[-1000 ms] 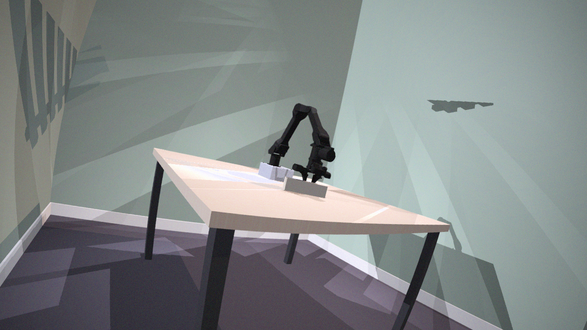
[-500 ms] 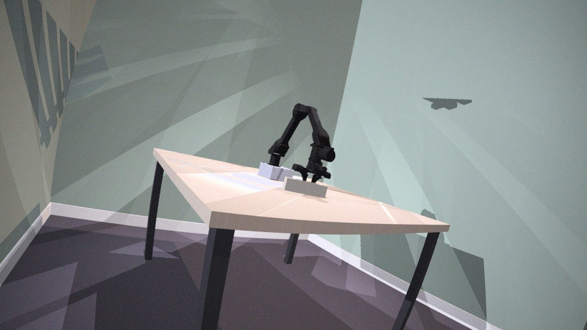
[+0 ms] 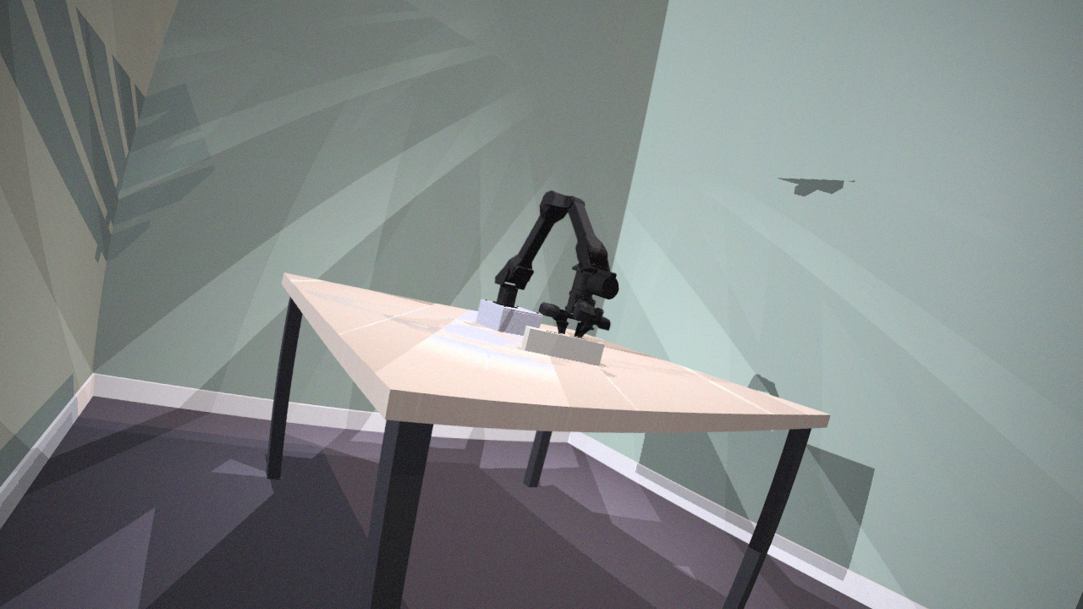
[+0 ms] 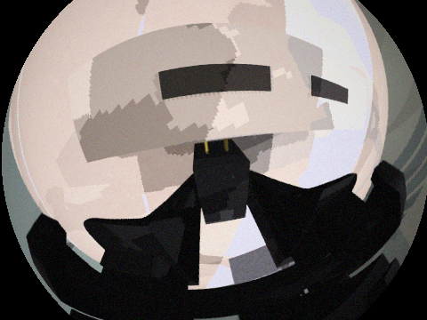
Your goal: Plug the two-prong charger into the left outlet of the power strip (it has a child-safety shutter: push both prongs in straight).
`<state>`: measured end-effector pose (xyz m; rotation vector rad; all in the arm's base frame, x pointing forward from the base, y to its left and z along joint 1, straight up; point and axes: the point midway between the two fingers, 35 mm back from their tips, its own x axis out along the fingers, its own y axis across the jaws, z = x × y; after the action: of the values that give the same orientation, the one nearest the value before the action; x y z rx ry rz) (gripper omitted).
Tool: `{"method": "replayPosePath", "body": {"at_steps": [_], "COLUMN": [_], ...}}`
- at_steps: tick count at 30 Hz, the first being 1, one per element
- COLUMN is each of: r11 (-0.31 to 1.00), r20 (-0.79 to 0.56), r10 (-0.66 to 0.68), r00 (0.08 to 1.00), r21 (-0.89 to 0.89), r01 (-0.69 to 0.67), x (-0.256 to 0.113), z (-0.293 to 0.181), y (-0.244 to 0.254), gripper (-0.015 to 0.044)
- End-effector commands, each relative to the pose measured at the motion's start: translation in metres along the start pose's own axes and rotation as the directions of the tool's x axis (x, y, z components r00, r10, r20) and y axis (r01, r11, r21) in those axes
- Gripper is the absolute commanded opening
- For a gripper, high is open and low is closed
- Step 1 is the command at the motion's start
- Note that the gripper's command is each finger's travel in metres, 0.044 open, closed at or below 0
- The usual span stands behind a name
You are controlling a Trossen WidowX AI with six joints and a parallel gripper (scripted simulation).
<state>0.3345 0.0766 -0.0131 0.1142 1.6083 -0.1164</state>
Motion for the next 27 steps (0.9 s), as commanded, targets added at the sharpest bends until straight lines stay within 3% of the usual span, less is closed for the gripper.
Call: {"method": "replayPosePath", "body": {"at_steps": [1,27], "r11": [1.0,1.0], "r20": [-0.002,-0.002], "r10": [0.003,0.003], "r00": [1.0,1.0], "r21": [-0.003,-0.003], "r01": [-0.003,-0.003], "x": [-0.0001,-0.0009], "z": [0.0002,0.0063], "y": [0.0003,0.0004], "gripper": [0.0,0.0]}}
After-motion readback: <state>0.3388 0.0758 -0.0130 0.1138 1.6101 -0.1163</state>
